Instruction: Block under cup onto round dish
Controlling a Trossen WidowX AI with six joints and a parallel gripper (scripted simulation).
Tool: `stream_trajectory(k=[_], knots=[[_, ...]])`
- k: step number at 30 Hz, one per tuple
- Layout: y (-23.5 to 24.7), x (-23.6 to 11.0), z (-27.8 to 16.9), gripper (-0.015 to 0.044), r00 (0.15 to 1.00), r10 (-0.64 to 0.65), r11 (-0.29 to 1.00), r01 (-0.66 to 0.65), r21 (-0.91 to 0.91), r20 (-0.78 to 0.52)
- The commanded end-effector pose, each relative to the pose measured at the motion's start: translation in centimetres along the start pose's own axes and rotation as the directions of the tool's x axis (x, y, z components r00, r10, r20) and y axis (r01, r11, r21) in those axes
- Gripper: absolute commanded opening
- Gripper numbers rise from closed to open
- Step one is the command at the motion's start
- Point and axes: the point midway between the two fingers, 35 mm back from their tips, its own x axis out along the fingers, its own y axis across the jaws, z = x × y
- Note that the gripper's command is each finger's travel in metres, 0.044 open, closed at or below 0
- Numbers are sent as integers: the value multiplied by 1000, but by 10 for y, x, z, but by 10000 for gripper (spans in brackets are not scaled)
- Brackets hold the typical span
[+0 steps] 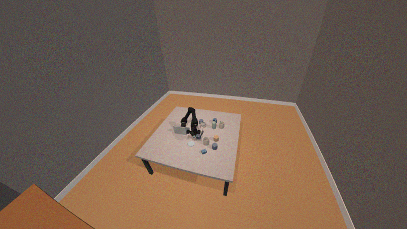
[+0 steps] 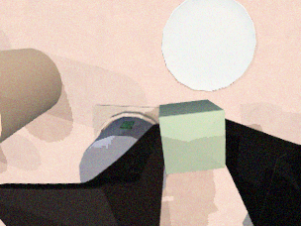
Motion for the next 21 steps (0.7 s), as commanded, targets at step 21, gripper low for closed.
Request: stream_trajectory(k=[21], knots=[[-44, 71, 40, 0, 1000, 11, 1000, -12, -11, -20]])
